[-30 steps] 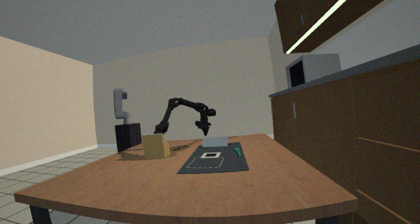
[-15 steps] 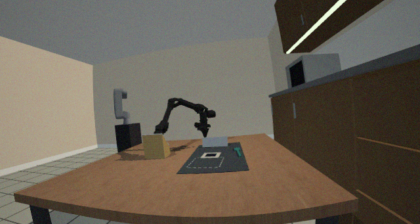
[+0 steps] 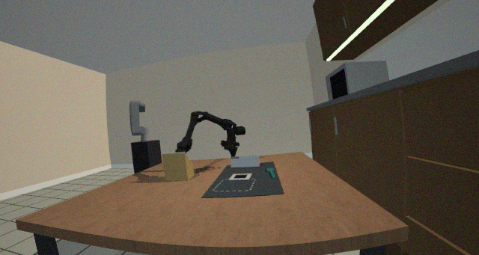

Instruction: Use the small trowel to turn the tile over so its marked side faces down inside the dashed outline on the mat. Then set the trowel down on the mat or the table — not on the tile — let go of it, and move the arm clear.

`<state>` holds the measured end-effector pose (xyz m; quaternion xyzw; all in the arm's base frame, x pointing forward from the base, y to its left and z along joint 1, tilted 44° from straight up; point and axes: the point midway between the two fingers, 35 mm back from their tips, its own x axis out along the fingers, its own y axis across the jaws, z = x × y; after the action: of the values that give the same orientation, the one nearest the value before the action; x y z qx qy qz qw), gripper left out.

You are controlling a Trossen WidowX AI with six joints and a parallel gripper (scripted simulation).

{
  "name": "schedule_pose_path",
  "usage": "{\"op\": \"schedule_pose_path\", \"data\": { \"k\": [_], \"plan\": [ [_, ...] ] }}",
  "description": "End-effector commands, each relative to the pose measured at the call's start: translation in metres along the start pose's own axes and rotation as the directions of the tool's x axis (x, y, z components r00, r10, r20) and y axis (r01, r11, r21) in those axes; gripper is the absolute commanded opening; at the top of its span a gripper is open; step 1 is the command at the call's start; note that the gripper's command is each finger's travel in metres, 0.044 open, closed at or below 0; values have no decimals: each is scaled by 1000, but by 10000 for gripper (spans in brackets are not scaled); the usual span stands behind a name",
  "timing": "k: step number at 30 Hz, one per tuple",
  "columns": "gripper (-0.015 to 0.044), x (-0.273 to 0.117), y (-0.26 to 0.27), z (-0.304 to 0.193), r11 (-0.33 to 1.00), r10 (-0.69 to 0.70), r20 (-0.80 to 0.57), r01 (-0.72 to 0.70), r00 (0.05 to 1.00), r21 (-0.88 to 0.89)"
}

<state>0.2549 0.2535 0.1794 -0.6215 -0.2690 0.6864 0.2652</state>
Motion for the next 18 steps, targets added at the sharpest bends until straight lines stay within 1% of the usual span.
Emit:
{"op": "schedule_pose_path", "data": {
  "k": [1,18],
  "plan": [
    [100,1,11,1,1000,0,4,0,1000,-1],
    [100,2,50,0,1000,3,5,-3,1000,0]
  ]
}}
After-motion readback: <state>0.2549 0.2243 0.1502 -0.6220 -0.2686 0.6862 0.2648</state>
